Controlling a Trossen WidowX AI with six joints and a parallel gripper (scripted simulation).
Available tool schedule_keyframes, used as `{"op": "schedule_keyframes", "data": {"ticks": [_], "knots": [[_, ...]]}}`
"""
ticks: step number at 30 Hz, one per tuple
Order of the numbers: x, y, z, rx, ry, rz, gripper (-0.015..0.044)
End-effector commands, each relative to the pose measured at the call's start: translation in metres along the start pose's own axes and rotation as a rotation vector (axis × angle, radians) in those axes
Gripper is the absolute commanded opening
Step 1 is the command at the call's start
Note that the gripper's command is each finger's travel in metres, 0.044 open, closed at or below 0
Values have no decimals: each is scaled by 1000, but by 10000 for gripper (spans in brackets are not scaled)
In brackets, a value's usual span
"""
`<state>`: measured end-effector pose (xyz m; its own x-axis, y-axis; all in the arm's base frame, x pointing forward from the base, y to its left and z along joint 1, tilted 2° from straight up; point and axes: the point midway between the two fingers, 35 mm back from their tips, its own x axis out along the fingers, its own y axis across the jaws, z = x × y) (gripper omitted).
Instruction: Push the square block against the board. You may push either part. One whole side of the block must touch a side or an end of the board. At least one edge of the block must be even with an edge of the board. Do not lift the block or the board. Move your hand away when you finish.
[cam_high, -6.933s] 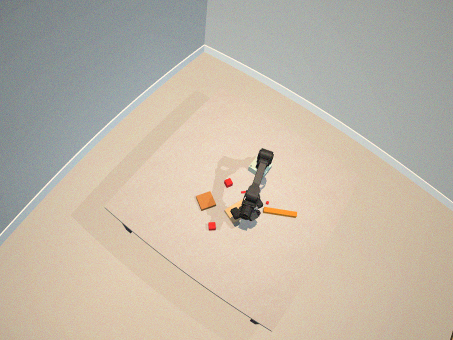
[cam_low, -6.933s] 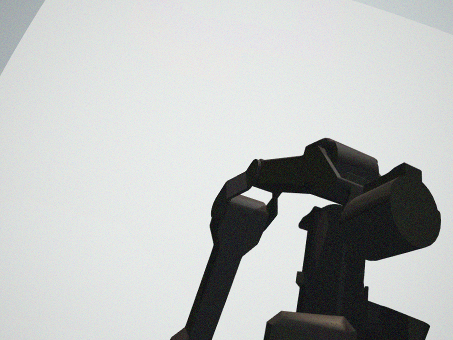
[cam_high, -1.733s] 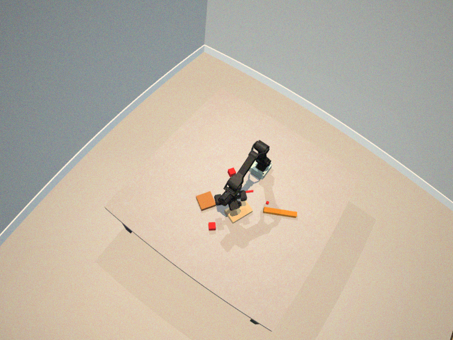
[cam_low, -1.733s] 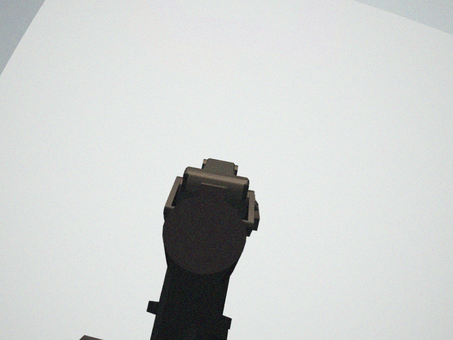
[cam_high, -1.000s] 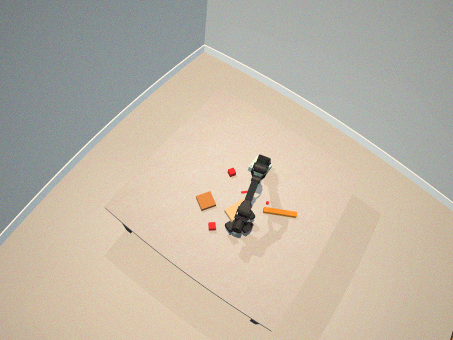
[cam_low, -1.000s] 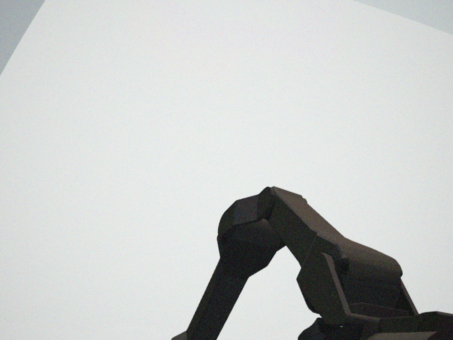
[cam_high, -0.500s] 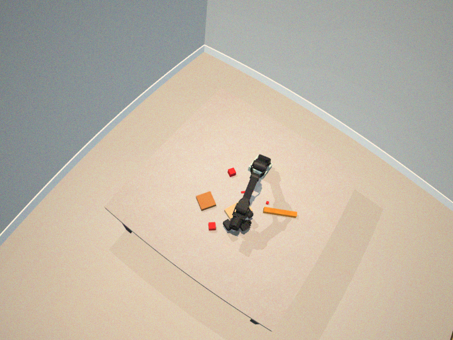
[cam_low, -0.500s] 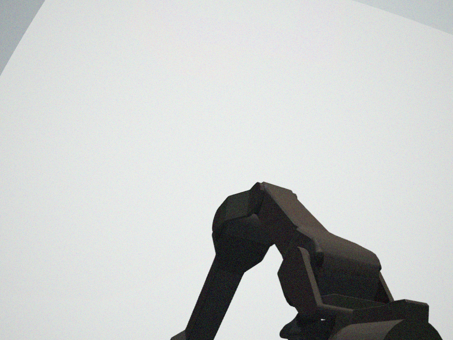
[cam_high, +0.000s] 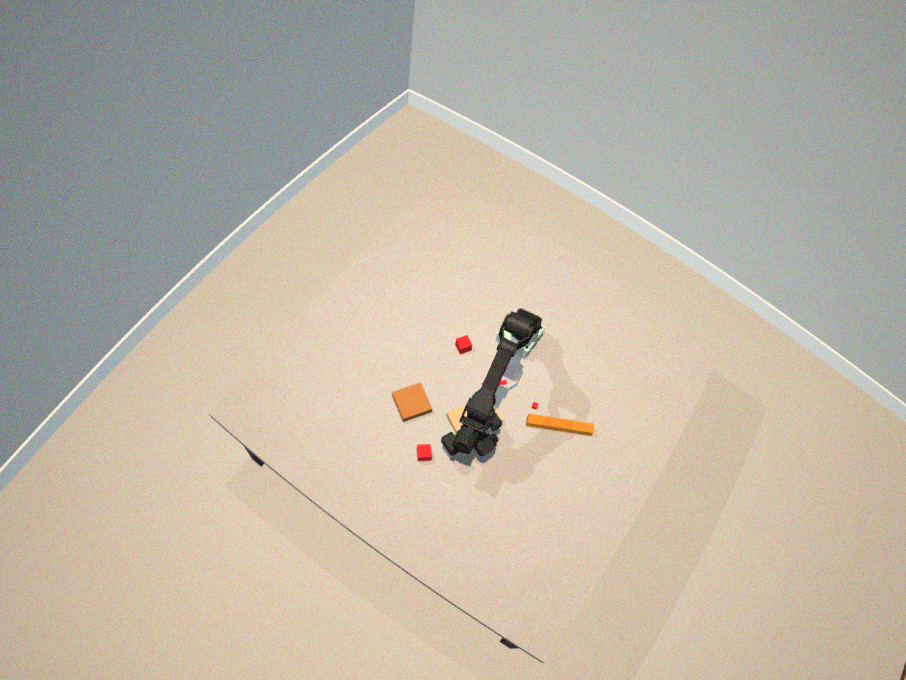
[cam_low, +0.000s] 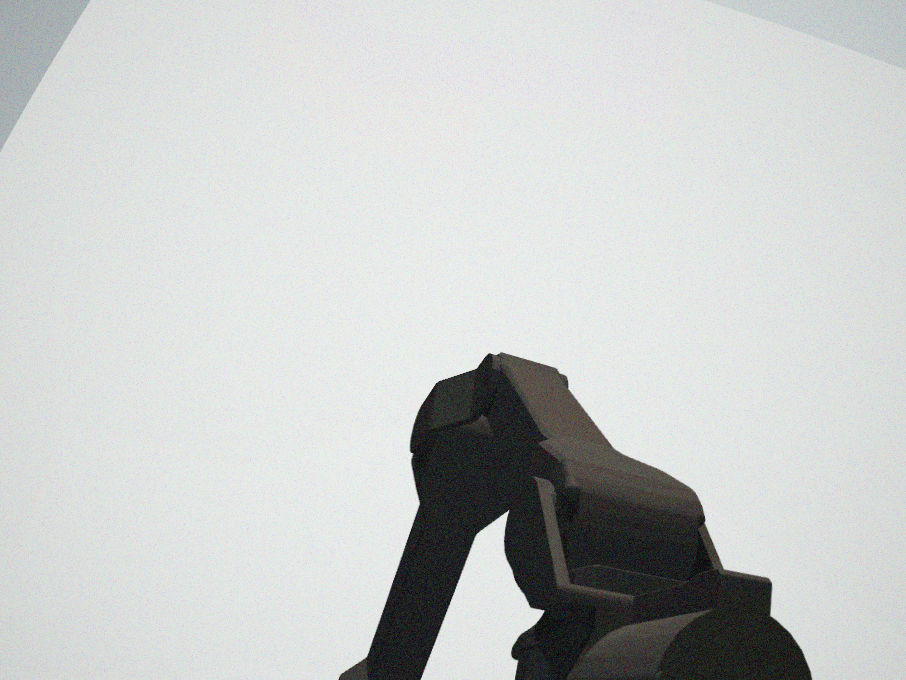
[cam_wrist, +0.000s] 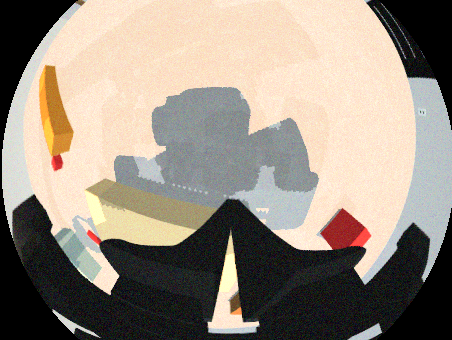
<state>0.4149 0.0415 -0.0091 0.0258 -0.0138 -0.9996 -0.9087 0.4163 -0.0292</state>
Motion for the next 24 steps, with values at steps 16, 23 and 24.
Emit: {"op": "schedule_keyframes", "data": {"ticks": [16, 23, 24], "knots": [[5, 0, -7, 2, 14, 12, 0], [5, -1, 4, 2, 13, 12, 0], [5, -1, 6, 2, 13, 12, 0]]}}
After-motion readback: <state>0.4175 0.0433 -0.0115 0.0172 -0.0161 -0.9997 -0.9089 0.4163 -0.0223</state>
